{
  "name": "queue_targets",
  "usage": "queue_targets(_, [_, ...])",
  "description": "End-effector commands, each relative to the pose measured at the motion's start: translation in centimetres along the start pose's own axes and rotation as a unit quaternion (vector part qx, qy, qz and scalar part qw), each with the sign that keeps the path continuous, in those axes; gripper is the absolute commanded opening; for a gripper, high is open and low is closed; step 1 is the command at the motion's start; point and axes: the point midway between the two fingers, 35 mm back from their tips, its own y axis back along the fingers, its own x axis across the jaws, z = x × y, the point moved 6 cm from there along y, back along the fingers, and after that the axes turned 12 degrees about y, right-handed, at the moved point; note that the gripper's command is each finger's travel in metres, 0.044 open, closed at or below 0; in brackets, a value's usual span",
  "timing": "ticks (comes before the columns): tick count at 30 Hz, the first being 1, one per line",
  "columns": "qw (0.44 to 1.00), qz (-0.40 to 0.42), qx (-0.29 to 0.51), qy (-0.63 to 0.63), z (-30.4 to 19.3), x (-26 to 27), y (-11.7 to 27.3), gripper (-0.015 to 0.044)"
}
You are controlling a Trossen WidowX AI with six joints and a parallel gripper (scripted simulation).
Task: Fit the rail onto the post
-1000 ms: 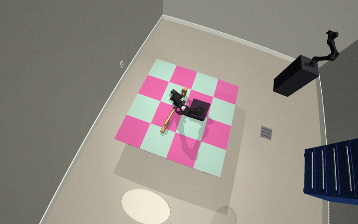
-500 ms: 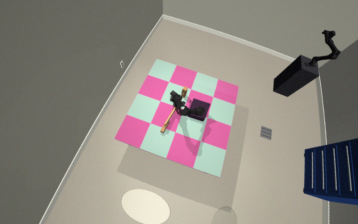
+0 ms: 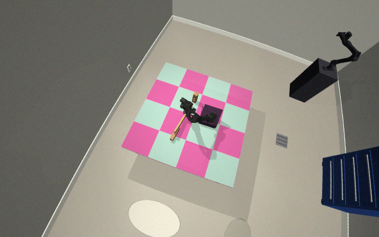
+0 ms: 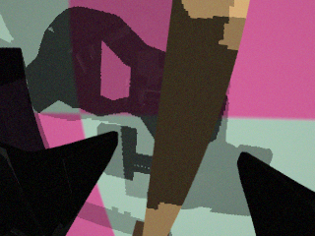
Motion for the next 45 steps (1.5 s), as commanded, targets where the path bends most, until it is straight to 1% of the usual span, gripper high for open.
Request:
queue_targets(1, [1.000, 0.006, -0.004, -0.007, -0.01, 0.46, -0.90, 0.0440])
queue_targets(3, [1.000, 0.006, -0.004, -0.007, -0.01, 0.46, -0.93, 0.0440])
queue_targets(18, [1.000, 0.006, -0.004, -0.007, -0.01, 0.46, -0.93, 0.0046])
queue_targets(25, [1.000, 0.006, -0.004, -0.007, -0.01, 0.46, -0.93, 0.0000])
queue_targets(45, [1.000, 0.006, -0.004, -0.007, -0.07, 0.45, -0.43, 0.0000])
